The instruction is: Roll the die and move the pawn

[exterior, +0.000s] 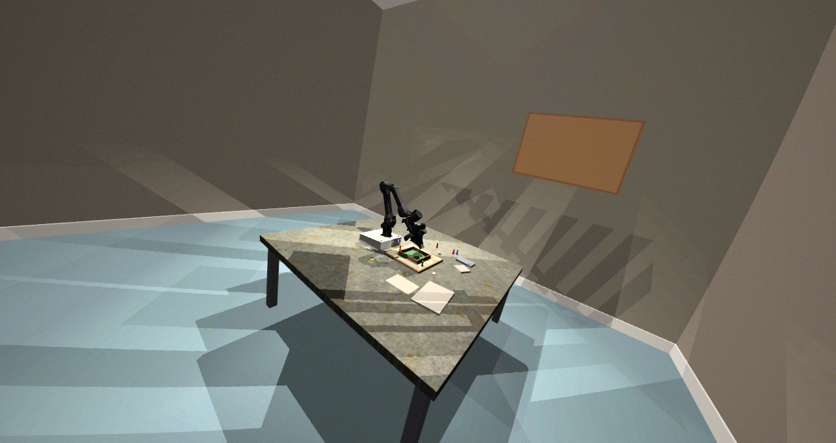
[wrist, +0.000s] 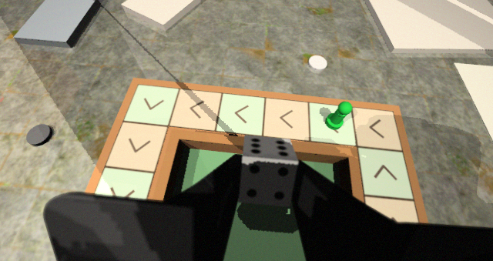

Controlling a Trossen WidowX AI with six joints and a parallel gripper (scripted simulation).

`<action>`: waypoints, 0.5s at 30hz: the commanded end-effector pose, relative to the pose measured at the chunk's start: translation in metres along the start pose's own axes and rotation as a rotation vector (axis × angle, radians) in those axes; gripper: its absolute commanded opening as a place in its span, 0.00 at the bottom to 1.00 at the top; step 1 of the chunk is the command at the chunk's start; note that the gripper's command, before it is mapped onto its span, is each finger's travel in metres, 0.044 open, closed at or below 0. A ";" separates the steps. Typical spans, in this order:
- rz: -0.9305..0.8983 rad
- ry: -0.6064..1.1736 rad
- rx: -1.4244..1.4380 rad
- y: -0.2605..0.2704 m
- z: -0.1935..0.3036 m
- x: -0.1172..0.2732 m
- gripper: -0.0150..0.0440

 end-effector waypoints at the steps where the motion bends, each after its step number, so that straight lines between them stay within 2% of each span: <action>1: -0.002 -0.018 0.002 0.000 -0.001 0.018 0.25; 6: -0.001 -0.017 0.002 -0.002 0.000 0.048 0.25; 15: -0.001 -0.017 0.002 -0.002 0.001 0.049 0.25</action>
Point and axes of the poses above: the point midway between the two fingers, 35 mm back from their tips, its own x axis back along the fingers, its own y axis across the jaws, z = x × y, the point moved 10 cm from there along x, back along the fingers, and after that the axes turned 15 degrees about -x, right-handed, at the moved point
